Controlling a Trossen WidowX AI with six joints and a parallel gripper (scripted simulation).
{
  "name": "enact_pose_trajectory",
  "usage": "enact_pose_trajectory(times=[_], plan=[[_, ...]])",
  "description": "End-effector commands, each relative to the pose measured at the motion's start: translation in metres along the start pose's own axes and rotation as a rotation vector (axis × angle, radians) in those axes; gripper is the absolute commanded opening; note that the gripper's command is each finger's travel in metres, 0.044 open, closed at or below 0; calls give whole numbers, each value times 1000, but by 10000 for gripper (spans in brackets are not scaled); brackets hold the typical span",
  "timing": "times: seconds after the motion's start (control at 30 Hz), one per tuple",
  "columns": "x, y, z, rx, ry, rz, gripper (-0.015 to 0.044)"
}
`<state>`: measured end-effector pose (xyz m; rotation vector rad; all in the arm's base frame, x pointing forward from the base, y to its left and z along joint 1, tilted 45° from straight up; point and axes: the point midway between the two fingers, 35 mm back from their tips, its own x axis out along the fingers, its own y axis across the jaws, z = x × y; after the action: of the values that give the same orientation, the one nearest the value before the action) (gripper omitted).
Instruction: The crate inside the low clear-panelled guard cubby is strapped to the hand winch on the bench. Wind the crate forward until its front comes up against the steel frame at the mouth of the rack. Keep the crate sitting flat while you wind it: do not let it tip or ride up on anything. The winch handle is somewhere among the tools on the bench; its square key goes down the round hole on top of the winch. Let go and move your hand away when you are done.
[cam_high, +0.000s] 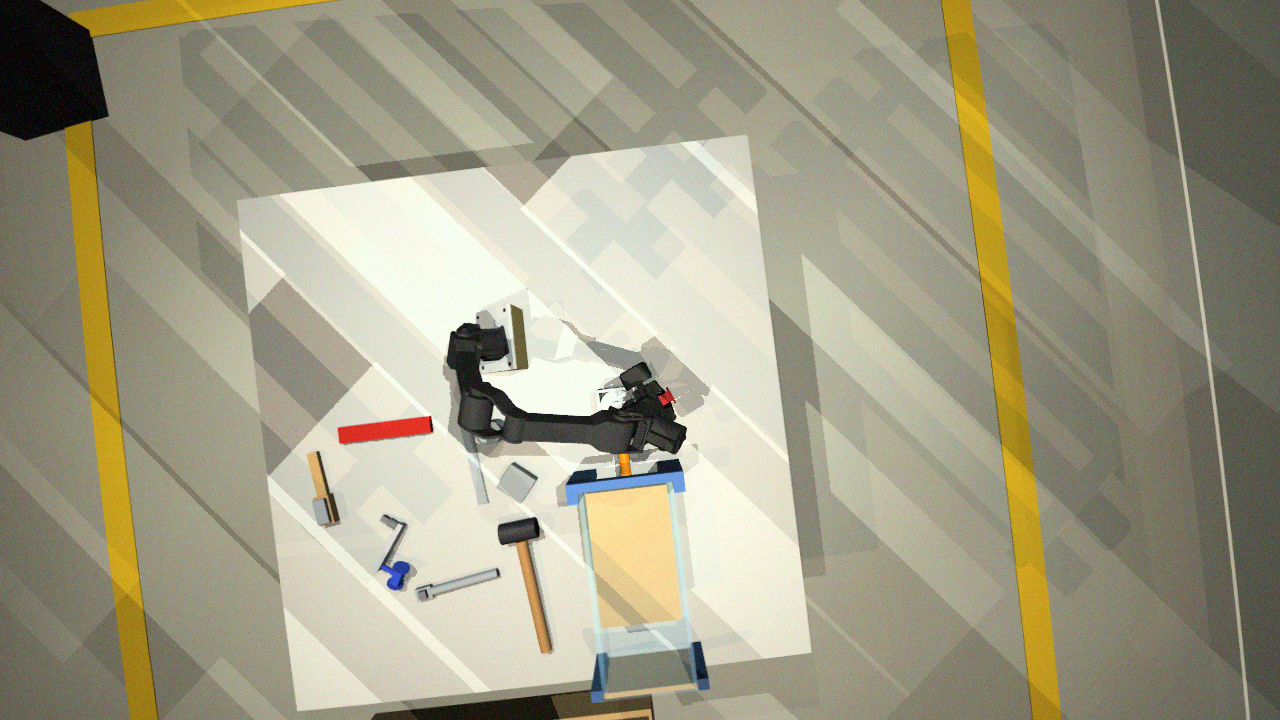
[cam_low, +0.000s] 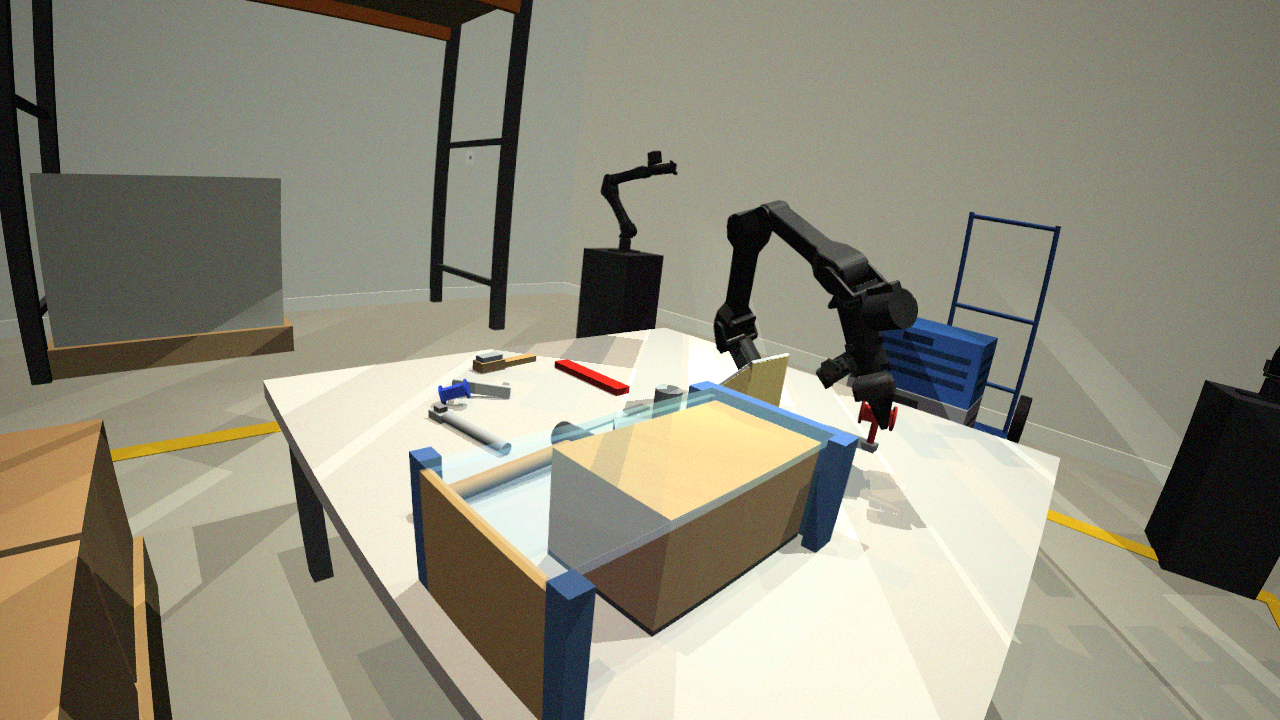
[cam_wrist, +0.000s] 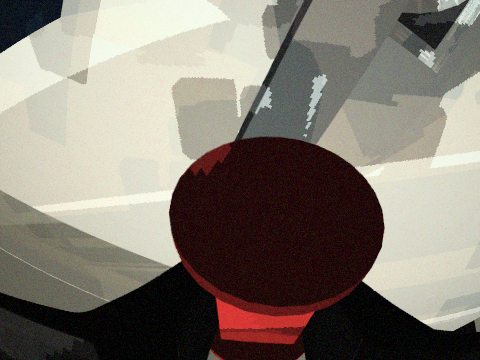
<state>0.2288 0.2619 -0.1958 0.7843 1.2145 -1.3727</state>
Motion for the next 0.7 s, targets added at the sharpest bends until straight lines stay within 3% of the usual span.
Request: enact_pose_trajectory(times=[0.0, 0.67], plan=[[2, -21, -4, -13, -5, -36, 0], [2, -45, -4, -13, -5, -38, 0]])
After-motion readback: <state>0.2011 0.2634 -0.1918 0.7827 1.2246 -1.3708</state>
